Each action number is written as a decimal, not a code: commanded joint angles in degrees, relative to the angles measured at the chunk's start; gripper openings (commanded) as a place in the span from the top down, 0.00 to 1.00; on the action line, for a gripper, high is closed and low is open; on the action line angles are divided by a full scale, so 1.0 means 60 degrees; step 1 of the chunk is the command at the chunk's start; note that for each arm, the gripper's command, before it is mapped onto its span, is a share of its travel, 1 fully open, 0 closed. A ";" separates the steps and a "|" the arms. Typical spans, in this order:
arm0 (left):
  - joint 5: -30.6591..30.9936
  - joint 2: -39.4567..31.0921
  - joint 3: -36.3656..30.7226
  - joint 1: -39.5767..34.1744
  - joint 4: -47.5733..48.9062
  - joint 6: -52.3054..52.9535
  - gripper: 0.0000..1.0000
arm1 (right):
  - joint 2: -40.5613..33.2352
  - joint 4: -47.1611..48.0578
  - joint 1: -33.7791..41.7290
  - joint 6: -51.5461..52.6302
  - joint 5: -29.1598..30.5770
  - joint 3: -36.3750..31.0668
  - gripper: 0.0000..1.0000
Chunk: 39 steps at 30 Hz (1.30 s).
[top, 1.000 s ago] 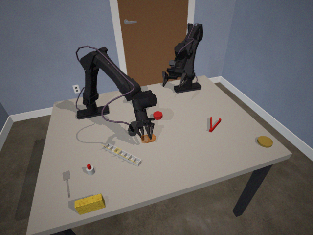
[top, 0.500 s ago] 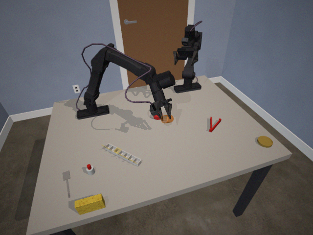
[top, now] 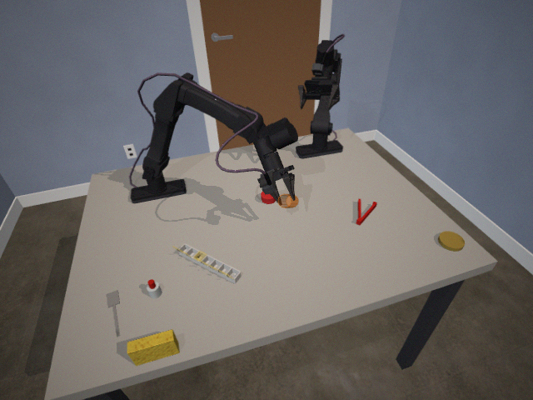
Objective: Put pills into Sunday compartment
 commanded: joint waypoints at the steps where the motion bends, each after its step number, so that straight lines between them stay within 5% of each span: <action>1: 0.0118 -0.0150 0.0288 0.0093 -0.0140 0.0096 0.00 | -0.0796 0.1839 -0.0089 -0.1653 -0.0044 -0.0905 0.64; 13: 0.0137 -0.0152 0.0289 0.0111 -0.0143 0.0098 0.00 | -0.2225 0.5950 -0.0500 -0.5057 -0.1500 -0.4263 0.64; 20: 0.0138 -0.0152 0.0289 0.0111 -0.0143 0.0098 0.00 | -0.2515 0.7458 -0.0797 -0.6307 -0.2412 -0.5290 0.64; 39: 0.0094 -0.0059 0.0189 0.0088 -0.0147 0.0045 0.00 | -0.1956 1.1829 -0.2468 -1.0823 -0.7610 -0.7190 0.64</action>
